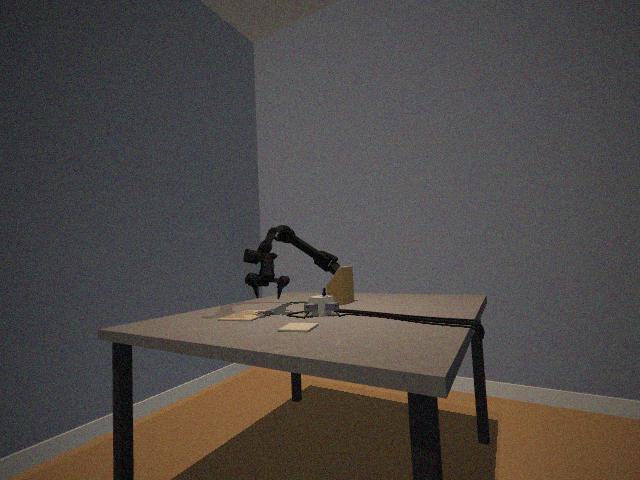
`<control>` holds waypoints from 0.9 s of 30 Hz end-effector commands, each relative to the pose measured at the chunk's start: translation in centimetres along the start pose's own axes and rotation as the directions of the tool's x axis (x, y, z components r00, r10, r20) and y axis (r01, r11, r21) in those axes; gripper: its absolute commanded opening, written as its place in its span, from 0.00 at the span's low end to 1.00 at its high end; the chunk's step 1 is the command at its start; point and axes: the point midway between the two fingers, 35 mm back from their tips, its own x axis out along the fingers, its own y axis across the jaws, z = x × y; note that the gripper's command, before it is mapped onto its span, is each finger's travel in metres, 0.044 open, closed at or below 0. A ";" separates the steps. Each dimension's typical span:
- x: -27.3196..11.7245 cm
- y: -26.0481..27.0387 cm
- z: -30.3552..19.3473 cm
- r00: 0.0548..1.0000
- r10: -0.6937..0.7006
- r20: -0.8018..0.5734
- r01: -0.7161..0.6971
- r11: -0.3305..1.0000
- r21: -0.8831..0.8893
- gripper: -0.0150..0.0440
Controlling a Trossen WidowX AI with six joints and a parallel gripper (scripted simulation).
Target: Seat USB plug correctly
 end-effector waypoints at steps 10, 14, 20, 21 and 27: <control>-2.5 -18.3 -14.3 0.910 -0.200 0.364 0.278 0.944 -0.176 1.00; -3.1 -20.0 -15.1 0.893 -0.162 0.420 0.268 0.941 -0.207 1.00; -3.1 -20.0 -15.1 0.893 -0.162 0.420 0.268 0.941 -0.207 1.00; -3.1 -20.0 -15.1 0.893 -0.162 0.420 0.268 0.941 -0.207 1.00; -2.8 -20.1 -15.0 0.893 -0.162 0.420 0.268 0.941 -0.207 1.00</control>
